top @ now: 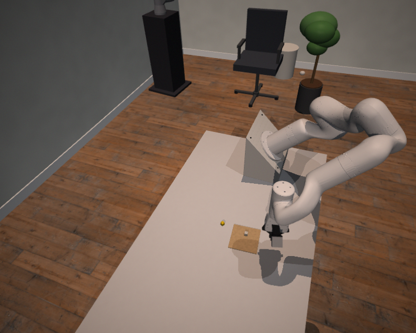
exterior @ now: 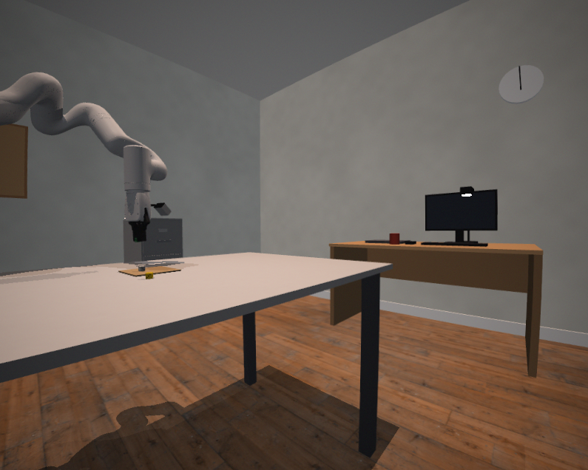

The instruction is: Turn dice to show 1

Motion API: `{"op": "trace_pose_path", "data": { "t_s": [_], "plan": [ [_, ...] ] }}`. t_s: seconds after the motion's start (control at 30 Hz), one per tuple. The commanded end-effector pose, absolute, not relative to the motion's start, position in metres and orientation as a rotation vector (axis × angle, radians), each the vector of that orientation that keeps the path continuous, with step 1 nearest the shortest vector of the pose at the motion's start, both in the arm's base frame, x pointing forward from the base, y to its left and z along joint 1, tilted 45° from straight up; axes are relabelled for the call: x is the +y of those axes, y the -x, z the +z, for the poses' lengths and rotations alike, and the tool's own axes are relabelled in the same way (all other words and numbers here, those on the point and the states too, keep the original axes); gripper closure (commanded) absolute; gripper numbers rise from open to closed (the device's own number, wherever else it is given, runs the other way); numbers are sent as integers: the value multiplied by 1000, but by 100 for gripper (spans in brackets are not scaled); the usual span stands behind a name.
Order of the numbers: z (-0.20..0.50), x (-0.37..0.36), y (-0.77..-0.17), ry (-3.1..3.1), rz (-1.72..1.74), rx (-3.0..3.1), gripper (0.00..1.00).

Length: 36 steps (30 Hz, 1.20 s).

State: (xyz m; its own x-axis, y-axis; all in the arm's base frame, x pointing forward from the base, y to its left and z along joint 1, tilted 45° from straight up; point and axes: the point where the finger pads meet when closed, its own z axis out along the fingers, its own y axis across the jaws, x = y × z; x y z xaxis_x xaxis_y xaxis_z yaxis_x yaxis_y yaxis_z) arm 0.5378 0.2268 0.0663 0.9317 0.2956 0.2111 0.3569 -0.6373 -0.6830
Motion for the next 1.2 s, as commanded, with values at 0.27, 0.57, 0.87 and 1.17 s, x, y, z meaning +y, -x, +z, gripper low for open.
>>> {"op": "trace_pose_path", "data": {
  "t_s": [0.27,0.57,0.87,1.17],
  "plan": [
    [66,225,-534,2235,-446,-297,89],
    [66,224,-531,2181,-626,-210,89],
    [65,223,-529,2112,-817,-115,89],
    [65,221,-527,2033,-1001,-23,89]
  ]
}}
